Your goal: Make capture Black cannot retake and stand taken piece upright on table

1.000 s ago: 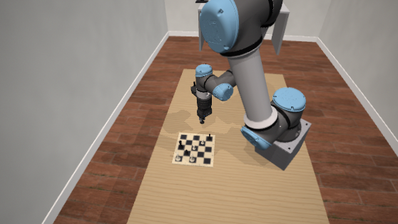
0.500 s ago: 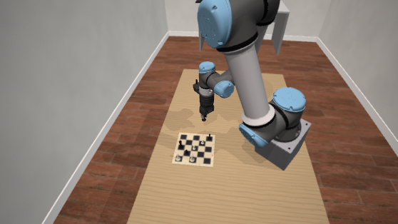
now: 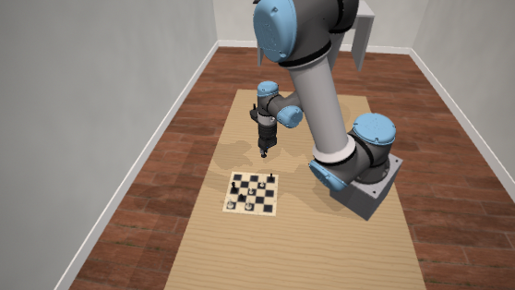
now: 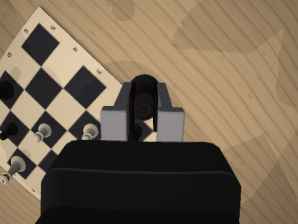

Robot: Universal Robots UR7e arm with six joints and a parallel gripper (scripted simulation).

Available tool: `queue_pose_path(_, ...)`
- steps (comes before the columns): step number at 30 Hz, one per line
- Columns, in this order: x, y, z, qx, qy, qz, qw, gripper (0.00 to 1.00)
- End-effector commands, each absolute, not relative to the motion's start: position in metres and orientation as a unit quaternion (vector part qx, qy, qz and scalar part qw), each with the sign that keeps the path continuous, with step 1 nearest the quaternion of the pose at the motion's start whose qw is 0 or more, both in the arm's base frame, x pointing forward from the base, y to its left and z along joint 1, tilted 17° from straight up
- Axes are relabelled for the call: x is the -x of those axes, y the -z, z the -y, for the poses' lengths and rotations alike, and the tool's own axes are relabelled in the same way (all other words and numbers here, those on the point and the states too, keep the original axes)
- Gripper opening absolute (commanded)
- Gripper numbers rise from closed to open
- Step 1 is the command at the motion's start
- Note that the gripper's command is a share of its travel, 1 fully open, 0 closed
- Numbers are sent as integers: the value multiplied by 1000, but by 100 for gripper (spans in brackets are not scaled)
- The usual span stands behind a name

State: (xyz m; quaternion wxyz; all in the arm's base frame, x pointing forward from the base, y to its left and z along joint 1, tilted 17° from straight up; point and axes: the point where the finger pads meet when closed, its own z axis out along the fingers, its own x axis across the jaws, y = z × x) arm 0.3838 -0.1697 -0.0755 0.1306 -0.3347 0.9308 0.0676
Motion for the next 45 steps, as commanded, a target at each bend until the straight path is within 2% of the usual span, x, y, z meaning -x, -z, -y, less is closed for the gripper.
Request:
queue_pose_path(1, -386, 85, 168, 335, -67, -931, 131, 0)
queue_pose_path(22, -400, 147, 155, 335, -67, -931, 131, 0)
queue_pose_path(45, -403, 162, 152, 335, -67, -931, 131, 0)
